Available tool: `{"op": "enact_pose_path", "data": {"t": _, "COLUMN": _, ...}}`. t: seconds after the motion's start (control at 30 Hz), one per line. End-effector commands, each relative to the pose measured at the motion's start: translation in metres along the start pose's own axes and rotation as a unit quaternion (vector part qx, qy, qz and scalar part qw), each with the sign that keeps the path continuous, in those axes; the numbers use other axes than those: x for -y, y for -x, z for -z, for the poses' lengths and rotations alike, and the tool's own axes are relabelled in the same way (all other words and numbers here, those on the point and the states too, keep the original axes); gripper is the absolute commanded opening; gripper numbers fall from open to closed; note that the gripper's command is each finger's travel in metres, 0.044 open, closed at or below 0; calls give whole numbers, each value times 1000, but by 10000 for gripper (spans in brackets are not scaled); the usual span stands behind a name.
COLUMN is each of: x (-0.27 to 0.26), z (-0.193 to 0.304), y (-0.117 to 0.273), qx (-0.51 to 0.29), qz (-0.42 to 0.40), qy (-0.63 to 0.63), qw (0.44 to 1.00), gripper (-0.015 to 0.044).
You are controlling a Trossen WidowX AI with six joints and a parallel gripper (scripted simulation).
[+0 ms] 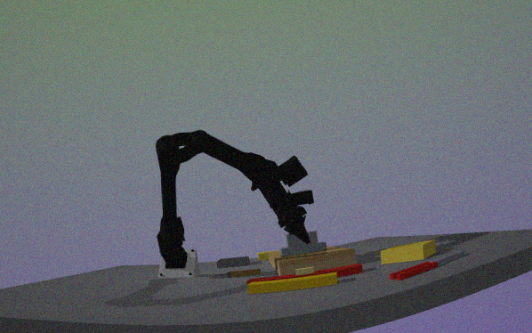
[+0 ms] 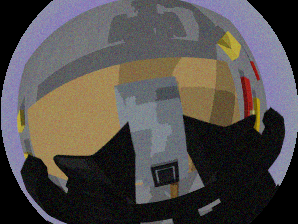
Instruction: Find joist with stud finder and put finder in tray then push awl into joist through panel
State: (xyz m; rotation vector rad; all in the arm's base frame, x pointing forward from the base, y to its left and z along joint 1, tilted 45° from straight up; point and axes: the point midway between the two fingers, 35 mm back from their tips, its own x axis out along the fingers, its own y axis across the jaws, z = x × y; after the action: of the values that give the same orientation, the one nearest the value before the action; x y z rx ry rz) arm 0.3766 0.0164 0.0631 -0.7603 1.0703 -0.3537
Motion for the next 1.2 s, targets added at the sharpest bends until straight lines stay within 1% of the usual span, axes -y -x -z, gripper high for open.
{"op": "enact_pose_path", "data": {"t": 0.0, "x": -15, "z": 1, "y": 0, "qx": 0, "qz": -3, "qy": 2, "qw": 1000, "gripper": 0}}
{"op": "enact_pose_path", "data": {"t": 1.17, "x": -121, "z": 1, "y": 2, "qx": 1, "qz": -6, "qy": 1, "qw": 1000, "gripper": 0}}
